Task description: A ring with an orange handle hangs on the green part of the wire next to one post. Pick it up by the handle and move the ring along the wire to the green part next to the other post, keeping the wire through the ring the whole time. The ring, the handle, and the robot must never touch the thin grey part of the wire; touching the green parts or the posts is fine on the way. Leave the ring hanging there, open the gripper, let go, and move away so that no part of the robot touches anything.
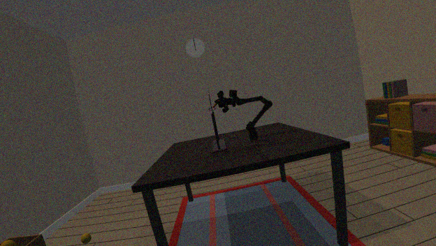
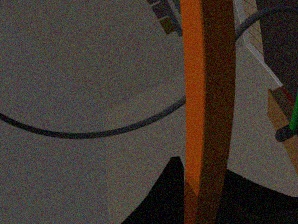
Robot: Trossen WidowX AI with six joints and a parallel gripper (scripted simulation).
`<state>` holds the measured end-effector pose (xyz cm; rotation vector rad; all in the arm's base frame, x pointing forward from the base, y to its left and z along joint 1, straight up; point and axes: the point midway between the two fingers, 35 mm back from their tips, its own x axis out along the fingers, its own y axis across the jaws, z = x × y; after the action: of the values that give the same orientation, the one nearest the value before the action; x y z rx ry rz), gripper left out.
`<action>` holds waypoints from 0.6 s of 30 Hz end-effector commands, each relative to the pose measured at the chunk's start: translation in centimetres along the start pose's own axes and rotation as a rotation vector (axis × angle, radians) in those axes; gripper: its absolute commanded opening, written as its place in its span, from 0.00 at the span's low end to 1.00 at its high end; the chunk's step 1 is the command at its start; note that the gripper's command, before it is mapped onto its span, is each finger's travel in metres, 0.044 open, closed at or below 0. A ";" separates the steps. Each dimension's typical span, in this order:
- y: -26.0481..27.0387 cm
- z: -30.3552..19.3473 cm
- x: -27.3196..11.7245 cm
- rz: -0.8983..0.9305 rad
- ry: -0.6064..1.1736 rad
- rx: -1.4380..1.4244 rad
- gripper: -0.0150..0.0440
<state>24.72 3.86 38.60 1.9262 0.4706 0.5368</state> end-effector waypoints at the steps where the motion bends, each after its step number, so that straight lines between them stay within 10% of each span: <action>1: 1.4 0.0 0.4 0.039 -0.030 0.052 0.00; 18: 4.6 0.6 0.1 0.108 -0.050 0.173 0.00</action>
<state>25.55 1.93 42.02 2.1344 0.3941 0.5205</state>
